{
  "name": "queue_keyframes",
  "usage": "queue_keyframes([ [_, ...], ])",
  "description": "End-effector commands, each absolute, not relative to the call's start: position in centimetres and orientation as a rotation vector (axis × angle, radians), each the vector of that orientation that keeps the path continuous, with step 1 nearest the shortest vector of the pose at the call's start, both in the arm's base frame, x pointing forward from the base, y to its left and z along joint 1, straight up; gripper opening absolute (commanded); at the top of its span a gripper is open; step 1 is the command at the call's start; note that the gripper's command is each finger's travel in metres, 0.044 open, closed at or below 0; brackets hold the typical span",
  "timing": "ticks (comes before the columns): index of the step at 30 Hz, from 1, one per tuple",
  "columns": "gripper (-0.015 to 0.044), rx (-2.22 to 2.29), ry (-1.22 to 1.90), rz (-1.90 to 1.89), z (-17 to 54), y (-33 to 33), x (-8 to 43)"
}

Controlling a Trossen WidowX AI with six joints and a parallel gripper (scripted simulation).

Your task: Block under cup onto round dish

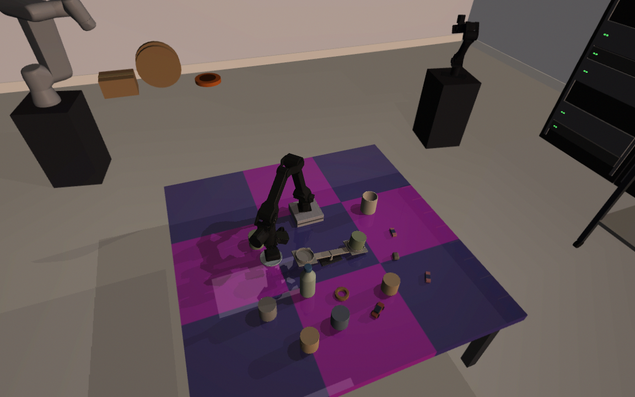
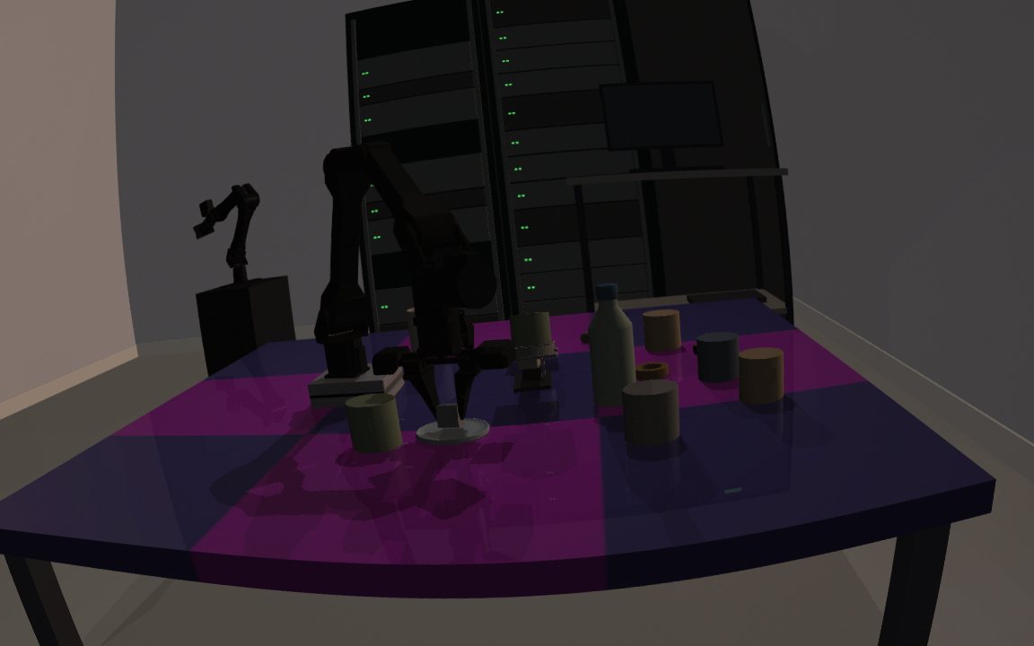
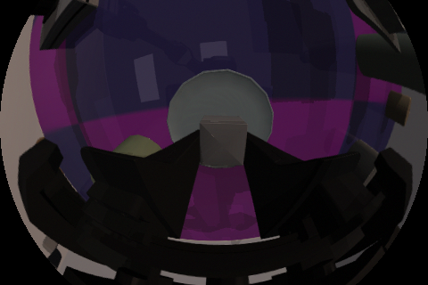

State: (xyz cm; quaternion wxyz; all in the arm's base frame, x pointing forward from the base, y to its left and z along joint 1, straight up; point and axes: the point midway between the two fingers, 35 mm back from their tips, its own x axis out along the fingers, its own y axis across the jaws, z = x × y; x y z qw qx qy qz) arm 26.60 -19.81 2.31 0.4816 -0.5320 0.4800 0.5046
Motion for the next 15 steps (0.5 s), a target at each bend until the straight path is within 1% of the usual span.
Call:
queue_keyframes([
  [1,0.0000,-1.295,1.166,1.239,1.58,-19.75,26.55],
  [2,0.0000,-1.295,1.166,1.239,1.50,-19.75,26.55],
  [15,0.0341,-1.296,1.170,1.232,2.00,-19.79,26.59],
])
